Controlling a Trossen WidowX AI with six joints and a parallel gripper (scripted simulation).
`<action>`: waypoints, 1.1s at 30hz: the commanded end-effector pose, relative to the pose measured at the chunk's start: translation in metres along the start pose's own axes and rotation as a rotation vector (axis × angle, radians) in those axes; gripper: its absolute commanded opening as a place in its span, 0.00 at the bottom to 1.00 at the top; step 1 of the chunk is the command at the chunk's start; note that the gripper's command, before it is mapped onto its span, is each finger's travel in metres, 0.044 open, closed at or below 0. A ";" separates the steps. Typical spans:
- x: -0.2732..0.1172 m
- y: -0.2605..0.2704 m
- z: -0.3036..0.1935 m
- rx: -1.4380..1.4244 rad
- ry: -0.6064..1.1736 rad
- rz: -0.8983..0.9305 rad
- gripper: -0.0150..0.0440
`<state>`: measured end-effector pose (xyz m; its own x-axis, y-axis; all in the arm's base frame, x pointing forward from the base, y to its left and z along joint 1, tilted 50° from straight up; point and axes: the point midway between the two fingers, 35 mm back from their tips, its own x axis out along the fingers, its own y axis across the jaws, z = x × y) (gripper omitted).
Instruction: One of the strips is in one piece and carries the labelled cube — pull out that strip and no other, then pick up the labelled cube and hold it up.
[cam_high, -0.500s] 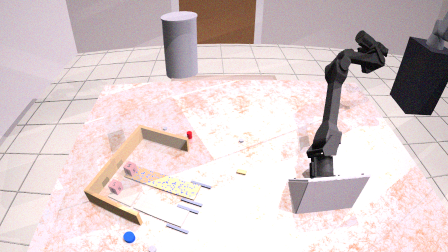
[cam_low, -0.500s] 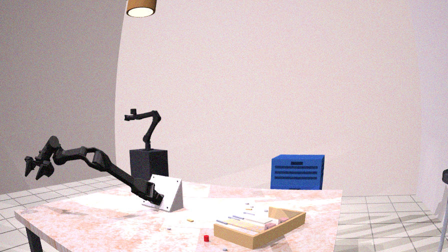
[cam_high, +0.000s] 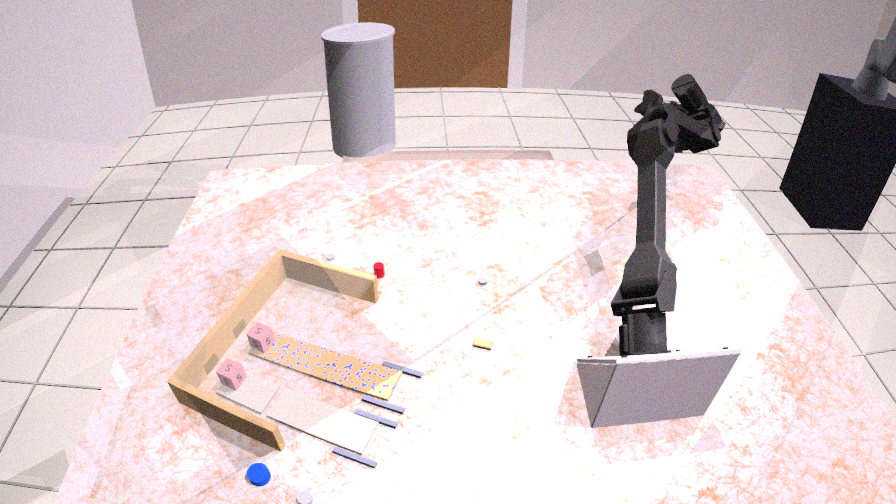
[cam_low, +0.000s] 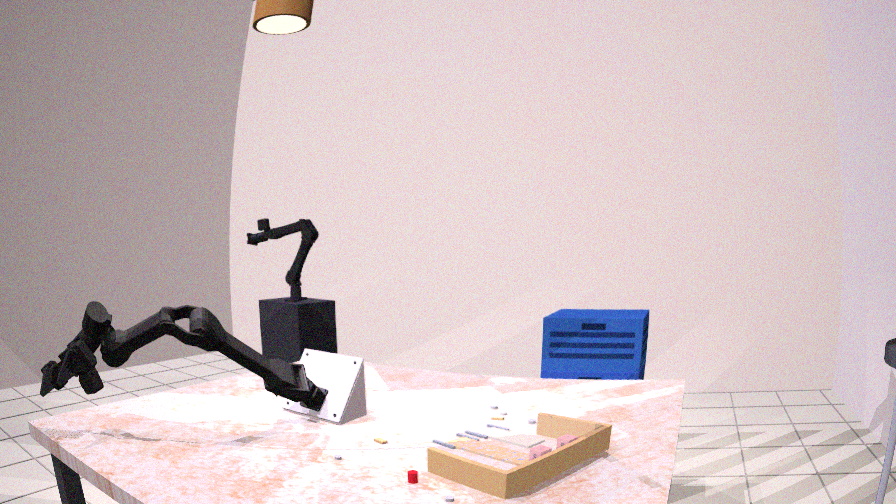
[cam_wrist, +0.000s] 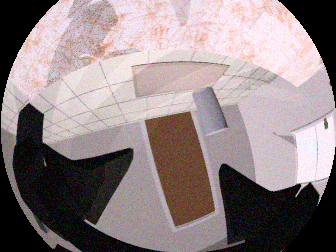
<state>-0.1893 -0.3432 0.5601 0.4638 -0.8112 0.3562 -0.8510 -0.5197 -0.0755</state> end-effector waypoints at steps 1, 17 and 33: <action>0.035 -0.024 0.007 0.187 0.053 -0.061 0.93; 0.155 -0.174 0.049 1.099 0.096 -0.323 0.93; 0.197 -0.364 0.151 1.964 -0.197 -0.278 0.93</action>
<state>0.2128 -0.3639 0.5403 0.6182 -0.5947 0.5139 0.5193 -0.1818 -0.8350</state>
